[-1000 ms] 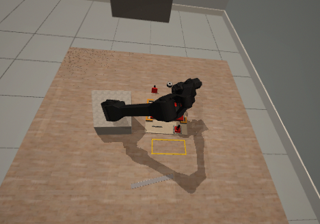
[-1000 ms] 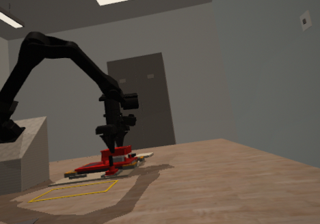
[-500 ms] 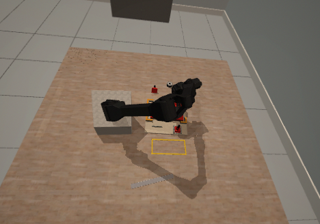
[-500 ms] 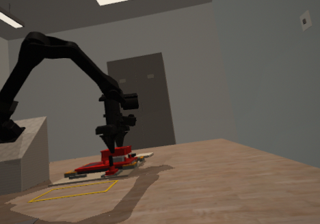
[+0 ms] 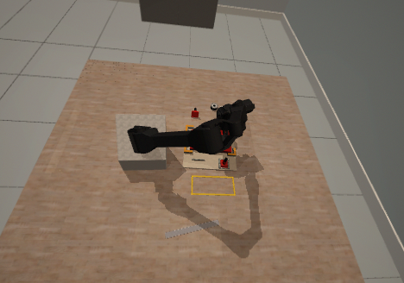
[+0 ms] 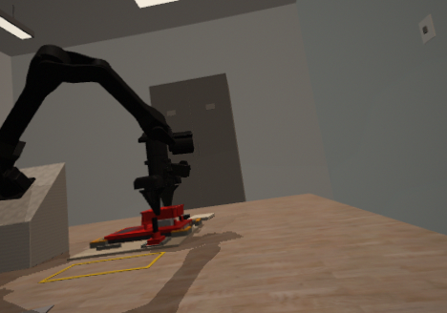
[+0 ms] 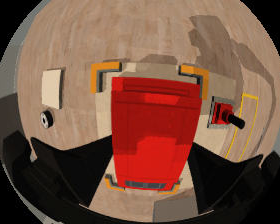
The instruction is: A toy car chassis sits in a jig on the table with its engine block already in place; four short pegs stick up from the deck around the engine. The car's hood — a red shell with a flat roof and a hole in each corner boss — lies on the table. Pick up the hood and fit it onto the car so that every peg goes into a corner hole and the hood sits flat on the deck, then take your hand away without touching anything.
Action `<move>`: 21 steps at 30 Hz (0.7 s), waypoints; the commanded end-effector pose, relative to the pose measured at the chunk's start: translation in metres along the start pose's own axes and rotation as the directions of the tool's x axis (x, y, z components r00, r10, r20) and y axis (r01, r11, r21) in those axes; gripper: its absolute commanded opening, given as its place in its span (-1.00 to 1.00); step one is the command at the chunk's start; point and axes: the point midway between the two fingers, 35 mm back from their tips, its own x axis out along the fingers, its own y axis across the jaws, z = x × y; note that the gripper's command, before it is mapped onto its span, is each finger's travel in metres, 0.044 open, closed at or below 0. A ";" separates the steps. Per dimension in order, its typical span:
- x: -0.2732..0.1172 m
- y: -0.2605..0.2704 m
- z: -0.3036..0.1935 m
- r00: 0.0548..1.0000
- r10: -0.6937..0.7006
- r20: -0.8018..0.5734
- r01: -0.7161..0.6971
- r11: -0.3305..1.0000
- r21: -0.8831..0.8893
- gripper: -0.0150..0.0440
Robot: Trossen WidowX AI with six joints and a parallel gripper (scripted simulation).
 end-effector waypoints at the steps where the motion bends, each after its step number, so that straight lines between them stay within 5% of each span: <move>1: 0.002 -0.001 0.000 1.000 -0.006 0.002 0.006 1.000 -0.002 -0.49; 21: 0.011 -0.001 0.000 1.000 -0.006 0.002 0.006 1.000 -0.002 -0.49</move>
